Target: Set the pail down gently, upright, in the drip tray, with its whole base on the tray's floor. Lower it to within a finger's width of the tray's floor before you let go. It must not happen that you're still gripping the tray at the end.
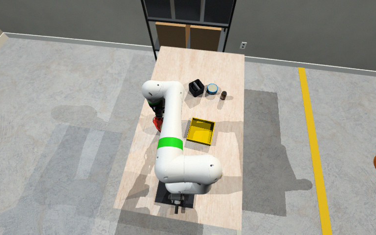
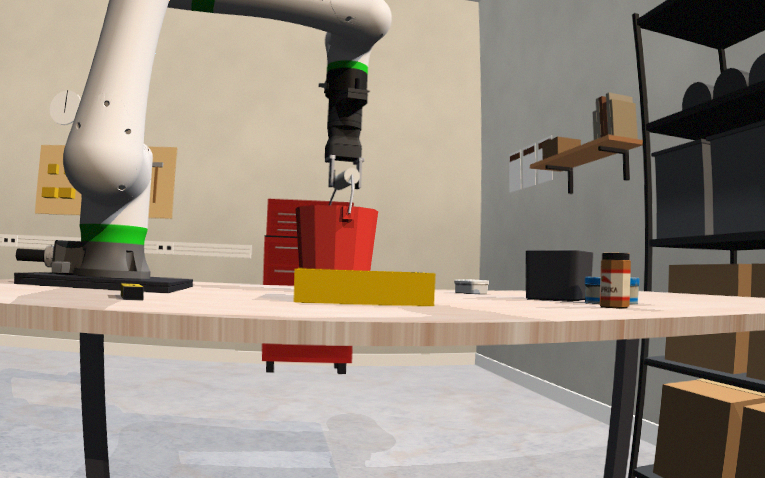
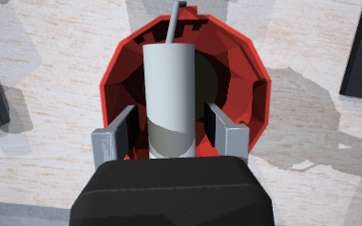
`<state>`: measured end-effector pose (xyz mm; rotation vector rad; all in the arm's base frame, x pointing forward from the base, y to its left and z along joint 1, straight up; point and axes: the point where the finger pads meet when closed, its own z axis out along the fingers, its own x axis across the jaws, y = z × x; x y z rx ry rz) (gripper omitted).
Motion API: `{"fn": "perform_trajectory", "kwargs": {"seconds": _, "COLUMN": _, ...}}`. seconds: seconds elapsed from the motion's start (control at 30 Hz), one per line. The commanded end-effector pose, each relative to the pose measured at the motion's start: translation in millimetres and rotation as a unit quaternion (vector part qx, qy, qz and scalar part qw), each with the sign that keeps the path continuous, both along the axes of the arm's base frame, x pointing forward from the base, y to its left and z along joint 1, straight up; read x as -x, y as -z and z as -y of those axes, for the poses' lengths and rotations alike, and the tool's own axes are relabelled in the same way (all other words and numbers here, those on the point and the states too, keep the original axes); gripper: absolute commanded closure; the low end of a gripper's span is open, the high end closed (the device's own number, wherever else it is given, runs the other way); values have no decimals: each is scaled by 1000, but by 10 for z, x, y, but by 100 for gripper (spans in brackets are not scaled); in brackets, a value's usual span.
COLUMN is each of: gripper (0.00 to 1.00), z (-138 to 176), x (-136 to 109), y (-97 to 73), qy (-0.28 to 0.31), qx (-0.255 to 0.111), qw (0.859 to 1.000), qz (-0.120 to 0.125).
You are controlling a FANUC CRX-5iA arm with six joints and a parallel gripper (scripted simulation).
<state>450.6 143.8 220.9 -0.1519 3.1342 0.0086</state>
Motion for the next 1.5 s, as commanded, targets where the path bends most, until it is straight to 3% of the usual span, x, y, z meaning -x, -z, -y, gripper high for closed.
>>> {"fn": "perform_trajectory", "kwargs": {"seconds": 0.0, "gripper": 0, "z": -3, "x": -3, "y": -8, "qy": 0, "qx": 0, "qw": 1000, "qz": 1}}
{"fn": "perform_trajectory", "kwargs": {"seconds": 0.27, "gripper": 0, "z": -3, "x": -3, "y": -8, "qy": 0, "qx": 0, "qw": 1000, "qz": 1}}
{"fn": "perform_trajectory", "kwargs": {"seconds": 0.3, "gripper": 100, "z": -3, "x": -3, "y": -8, "qy": 0, "qx": 0, "qw": 1000, "qz": 1}}
{"fn": "perform_trajectory", "kwargs": {"seconds": 1.47, "gripper": 100, "z": -3, "x": -3, "y": -8, "qy": 0, "qx": 0, "qw": 1000, "qz": 1}}
